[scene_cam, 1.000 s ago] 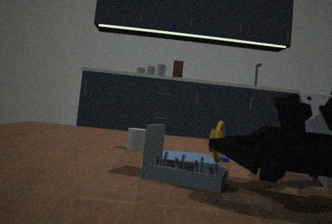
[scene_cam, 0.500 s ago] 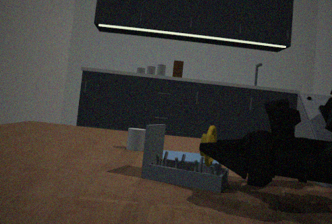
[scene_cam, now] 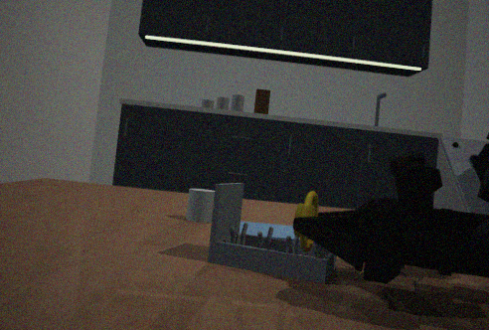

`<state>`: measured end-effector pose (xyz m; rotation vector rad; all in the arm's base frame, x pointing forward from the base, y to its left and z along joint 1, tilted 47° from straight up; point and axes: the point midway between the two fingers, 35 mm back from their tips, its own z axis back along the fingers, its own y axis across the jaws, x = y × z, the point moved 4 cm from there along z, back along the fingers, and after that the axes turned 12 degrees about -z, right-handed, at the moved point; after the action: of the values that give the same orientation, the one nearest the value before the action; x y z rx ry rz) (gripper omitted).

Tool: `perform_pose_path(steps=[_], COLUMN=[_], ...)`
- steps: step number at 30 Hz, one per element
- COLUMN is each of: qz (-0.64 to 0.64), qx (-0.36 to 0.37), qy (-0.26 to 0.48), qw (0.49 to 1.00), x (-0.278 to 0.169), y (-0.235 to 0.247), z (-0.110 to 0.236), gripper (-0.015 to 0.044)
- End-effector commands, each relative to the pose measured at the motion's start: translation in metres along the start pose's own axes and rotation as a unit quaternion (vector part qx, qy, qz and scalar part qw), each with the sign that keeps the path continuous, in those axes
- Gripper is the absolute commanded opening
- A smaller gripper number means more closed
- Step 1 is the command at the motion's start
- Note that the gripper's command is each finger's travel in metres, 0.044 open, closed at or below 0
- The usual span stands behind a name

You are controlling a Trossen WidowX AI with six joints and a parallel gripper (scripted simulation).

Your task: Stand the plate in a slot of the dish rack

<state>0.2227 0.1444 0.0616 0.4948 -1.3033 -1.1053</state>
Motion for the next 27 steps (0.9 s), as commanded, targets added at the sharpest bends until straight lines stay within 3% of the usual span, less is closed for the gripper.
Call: perform_pose_path(steps=[1,14,21,27], qz=[0.0,0.0,0.0,0.001], qx=[0.0,0.0,0.0,-0.007], qy=[0.0,0.0,0.0,0.003], qw=[1.0,1.0,1.0,1.0], x=[0.0,0.0,0.001,0.038], y=[0.0,0.0,0.001,0.017], z=[0.0,0.0,0.0,-0.004], gripper=[0.0053,0.0394,0.04,0.04])
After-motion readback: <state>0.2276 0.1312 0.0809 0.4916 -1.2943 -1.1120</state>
